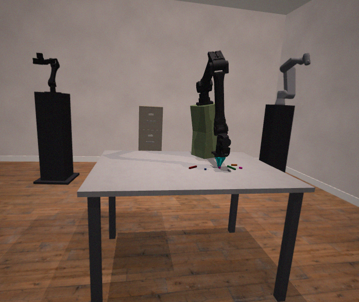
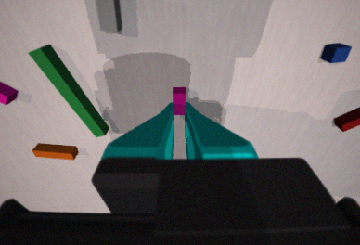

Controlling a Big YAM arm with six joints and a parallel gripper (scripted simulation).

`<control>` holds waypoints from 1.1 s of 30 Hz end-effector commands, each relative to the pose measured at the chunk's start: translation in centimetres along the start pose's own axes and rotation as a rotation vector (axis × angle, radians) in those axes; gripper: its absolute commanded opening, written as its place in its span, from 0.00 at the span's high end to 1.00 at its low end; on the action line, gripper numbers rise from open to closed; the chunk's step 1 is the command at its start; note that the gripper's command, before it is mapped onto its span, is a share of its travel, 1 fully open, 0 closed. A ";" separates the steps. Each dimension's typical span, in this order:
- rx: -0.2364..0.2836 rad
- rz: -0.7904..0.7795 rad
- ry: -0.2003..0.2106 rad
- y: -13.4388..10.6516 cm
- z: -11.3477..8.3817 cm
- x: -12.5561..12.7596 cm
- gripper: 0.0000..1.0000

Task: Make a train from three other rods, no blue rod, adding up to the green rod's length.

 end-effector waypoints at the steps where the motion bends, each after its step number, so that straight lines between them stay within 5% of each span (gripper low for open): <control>1: -0.001 -0.005 0.000 -0.4 0.6 -0.1 0.88; 10: -0.001 -0.005 0.000 -0.4 0.6 -0.1 0.76; 23: 0.004 -0.006 0.000 -0.7 0.5 0.0 0.76; 33: -0.003 -0.005 0.001 0.0 -3.2 0.4 0.76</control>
Point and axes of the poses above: the point where the finger pads meet when closed, its own z axis out along the fingers, its own x axis across the jaws, y = z × x, the point moved 5 cm from there along -z, back along the fingers, and after that the axes turned 2 degrees about z, right-handed, at the moved point
